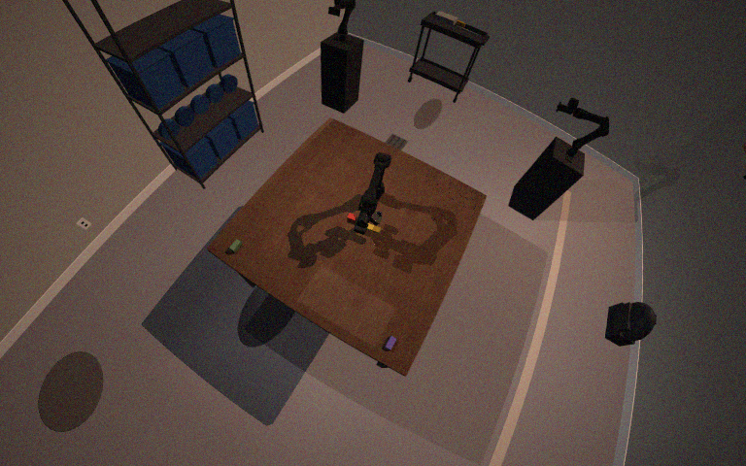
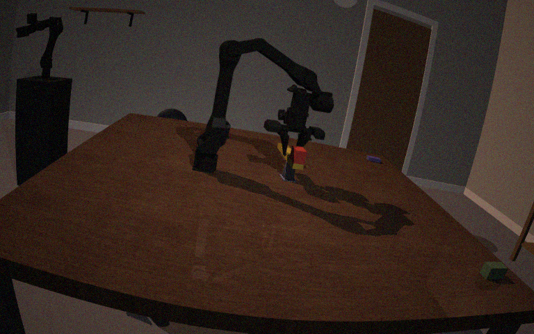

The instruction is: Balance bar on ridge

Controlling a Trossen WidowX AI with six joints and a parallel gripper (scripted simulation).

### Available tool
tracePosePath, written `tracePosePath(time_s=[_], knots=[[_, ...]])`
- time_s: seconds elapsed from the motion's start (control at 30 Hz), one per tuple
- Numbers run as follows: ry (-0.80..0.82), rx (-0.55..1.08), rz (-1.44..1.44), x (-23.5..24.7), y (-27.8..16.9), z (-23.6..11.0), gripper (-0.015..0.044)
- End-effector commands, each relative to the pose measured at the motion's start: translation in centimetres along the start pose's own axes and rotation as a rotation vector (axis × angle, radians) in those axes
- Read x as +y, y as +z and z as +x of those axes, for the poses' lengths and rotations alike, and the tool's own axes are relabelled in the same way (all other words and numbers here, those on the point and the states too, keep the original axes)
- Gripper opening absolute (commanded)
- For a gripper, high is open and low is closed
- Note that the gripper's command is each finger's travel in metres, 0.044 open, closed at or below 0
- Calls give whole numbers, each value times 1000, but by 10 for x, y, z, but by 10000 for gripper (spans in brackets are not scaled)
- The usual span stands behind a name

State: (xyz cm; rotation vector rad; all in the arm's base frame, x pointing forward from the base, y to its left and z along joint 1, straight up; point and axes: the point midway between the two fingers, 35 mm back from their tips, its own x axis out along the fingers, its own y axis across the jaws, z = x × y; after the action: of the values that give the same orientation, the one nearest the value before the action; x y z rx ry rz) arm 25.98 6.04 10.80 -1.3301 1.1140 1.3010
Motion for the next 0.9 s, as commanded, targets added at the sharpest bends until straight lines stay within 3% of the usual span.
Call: tracePosePath(time_s=[0.0,0.87], knots=[[-1,-2,-1,0,0,0,0],[-1,-2,-1,0,0,3,0]])
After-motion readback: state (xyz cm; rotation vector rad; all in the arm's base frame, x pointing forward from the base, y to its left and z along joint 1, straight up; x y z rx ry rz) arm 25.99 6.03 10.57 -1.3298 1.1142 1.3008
